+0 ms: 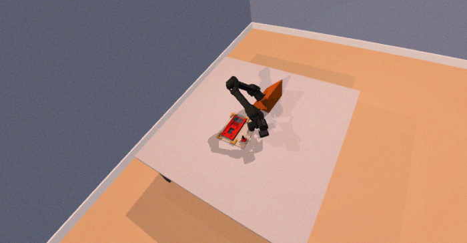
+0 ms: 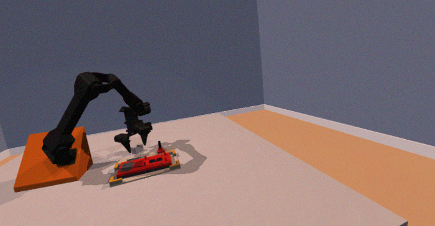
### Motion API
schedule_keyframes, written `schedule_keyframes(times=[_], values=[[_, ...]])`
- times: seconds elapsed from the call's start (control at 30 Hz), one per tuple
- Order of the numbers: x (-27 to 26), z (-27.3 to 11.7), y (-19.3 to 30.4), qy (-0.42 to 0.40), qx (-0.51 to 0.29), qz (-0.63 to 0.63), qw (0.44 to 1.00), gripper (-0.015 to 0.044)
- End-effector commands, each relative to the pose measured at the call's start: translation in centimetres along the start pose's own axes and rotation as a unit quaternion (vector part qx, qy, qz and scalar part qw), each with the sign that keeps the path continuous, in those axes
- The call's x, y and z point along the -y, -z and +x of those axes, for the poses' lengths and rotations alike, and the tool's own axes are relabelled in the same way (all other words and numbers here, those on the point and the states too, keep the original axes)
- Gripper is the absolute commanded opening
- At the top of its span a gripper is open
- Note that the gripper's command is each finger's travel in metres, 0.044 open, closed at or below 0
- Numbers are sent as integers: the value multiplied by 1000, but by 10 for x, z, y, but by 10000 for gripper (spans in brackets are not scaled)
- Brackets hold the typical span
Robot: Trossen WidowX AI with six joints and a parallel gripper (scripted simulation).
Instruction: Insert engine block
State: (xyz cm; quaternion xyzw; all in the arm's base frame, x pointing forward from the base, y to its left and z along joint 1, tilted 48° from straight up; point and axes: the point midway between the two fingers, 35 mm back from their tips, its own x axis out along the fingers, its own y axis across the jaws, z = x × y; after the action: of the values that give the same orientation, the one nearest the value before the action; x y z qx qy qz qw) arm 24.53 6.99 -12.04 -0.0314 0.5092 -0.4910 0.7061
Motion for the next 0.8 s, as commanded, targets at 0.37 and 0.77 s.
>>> schedule_keyframes(times=[0.37,0.77], values=[[3,4,0,4,2,-4,1000,190],[-1,-17,-1,2,1,-5,1000,0]])
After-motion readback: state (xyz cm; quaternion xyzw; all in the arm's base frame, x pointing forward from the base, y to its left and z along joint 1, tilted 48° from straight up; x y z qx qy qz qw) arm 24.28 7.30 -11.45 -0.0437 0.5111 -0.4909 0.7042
